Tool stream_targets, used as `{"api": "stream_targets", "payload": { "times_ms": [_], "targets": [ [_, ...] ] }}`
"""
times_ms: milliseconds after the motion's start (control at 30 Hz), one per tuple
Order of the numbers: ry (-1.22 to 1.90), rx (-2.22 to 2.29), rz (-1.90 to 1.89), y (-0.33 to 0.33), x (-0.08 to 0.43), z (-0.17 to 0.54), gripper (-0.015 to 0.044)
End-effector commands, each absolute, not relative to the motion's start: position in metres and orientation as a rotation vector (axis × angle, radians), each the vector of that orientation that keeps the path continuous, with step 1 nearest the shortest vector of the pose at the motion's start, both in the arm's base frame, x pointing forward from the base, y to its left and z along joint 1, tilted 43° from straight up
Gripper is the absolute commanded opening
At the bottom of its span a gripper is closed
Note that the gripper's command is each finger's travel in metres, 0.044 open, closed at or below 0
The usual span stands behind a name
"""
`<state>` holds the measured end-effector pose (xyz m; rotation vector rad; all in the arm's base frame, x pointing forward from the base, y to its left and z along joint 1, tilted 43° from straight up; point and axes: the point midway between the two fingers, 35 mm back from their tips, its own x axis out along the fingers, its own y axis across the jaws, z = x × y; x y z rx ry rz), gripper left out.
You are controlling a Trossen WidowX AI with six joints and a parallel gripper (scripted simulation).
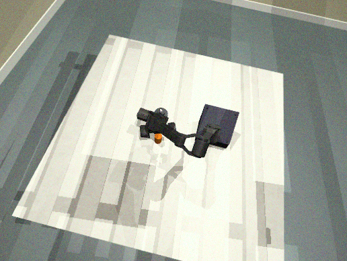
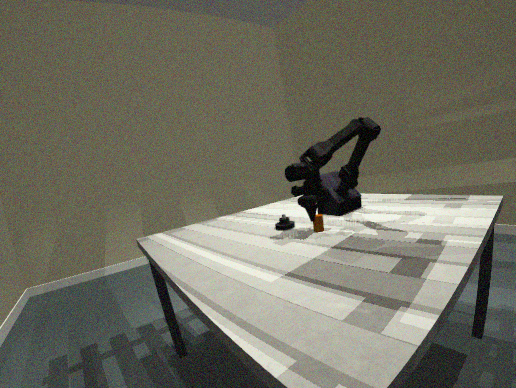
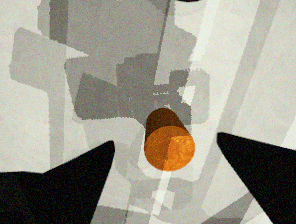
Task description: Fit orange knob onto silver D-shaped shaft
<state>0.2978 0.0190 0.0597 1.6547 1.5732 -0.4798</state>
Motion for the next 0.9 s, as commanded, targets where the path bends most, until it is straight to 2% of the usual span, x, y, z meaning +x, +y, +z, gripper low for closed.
{"api": "stream_targets", "payload": {
  "times_ms": [0, 767, 867],
  "targets": [
    [1.577, 1.661, -0.481, 0.024, 0.298, 0.054, 0.0440],
    [1.579, 1.664, -0.477, 0.048, 0.301, 0.030, 0.0440],
    [1.579, 1.664, -0.477, 0.048, 0.301, 0.030, 0.0361]
  ]
}}
